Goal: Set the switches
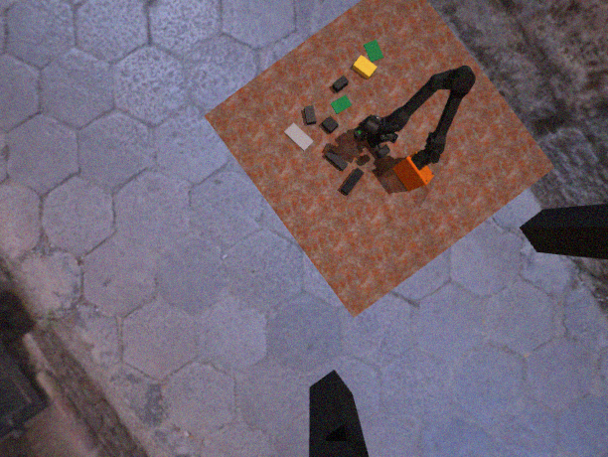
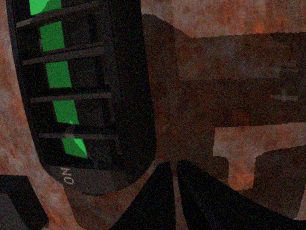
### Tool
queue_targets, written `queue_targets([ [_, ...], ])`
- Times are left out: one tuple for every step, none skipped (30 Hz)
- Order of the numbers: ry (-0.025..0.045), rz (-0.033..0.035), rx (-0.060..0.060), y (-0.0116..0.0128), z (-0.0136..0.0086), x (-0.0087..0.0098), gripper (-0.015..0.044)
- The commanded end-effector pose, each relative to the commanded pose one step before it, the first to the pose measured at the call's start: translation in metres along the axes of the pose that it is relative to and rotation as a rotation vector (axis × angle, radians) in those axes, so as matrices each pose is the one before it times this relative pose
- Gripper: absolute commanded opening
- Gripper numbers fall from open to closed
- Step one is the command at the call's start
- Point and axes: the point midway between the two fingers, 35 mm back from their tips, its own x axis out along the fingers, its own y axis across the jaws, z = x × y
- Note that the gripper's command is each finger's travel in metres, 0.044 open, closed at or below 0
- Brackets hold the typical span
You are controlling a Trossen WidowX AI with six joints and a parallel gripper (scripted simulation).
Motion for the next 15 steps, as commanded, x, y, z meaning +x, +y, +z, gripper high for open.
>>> queue_targets([
  [-0.00545,0.01269,-0.0053,-0.00073,-0.00004,0.00089,0.0000],
  [0.00000,0.00000,0.0000,0.00000,0.00000,0.00000,0.0000],
  [0.00000,0.00000,0.0000,0.00000,0.00000,0.00000,0.0000],
  [0.00000,0.00000,0.0000,0.00000,0.00000,0.00000,0.0000],
  [0.00006,-0.00002,0.0000,-0.00005,-0.00003,0.00026,0.0000],
  [0.00017,-0.00005,0.0000,-0.00014,-0.00010,0.00078,0.0000],
  [0.00027,-0.00008,0.0000,-0.00024,-0.00016,0.00130,0.0000],
  [0.00031,-0.00009,-0.0001,-0.00031,-0.00018,0.00159,0.0000],
  [0.00029,-0.00008,-0.0001,-0.00032,-0.00017,0.00158,0.0000],
  [0.00026,-0.00008,-0.0001,-0.00032,-0.00016,0.00158,0.0000],
  [0.00024,-0.00007,-0.0001,-0.00033,-0.00014,0.00157,0.0000],
  [0.00022,-0.00006,-0.0001,-0.00034,-0.00013,0.00156,0.0000],
  [0.00019,-0.00005,-0.0001,-0.00035,-0.00012,0.00155,0.0000],
  [0.00017,-0.00005,0.0000,-0.00036,-0.00011,0.00154,0.0000],
  [0.00015,-0.00004,-0.0001,-0.00038,-0.00010,0.00158,0.0000],
])
